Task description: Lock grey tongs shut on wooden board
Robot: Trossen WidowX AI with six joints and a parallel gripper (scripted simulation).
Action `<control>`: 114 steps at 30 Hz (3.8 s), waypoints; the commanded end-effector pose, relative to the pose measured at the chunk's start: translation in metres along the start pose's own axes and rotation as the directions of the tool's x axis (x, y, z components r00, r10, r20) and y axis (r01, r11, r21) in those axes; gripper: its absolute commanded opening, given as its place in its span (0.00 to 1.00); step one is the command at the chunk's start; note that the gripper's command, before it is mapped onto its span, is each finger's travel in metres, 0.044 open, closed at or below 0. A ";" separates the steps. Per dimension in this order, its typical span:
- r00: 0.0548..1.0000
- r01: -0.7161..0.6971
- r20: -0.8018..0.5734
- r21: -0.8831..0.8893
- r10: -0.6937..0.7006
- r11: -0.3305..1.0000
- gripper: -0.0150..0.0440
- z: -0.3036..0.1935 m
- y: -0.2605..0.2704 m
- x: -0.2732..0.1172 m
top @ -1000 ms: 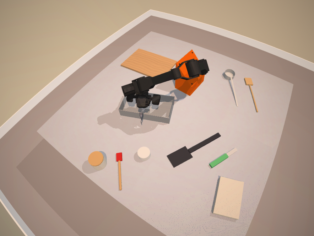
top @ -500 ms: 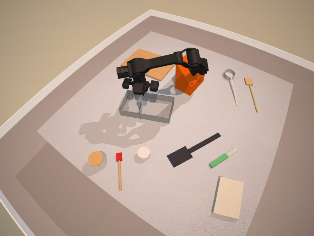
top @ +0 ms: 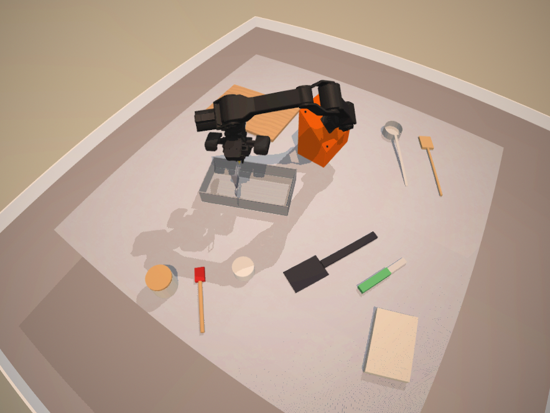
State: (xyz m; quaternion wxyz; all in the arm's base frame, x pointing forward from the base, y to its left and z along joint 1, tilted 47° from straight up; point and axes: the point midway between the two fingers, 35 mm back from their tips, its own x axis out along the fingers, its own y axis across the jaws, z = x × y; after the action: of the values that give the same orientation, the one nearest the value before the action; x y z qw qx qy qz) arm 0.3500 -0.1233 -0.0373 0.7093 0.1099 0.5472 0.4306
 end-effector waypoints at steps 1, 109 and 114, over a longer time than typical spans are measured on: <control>1.000 0.007 -0.003 -0.033 -0.007 0.999 0.00 -0.013 -0.009 -0.002; 0.999 0.018 -0.031 0.951 -0.035 -0.309 0.00 -0.318 -0.069 -0.020; 0.999 0.011 -0.031 0.876 -0.035 -0.482 0.00 -0.326 -0.067 -0.020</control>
State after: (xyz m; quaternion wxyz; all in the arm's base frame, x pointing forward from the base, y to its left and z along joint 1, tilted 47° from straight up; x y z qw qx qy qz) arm 0.1033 -0.2808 -0.1874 0.3099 0.6452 0.6570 -0.2370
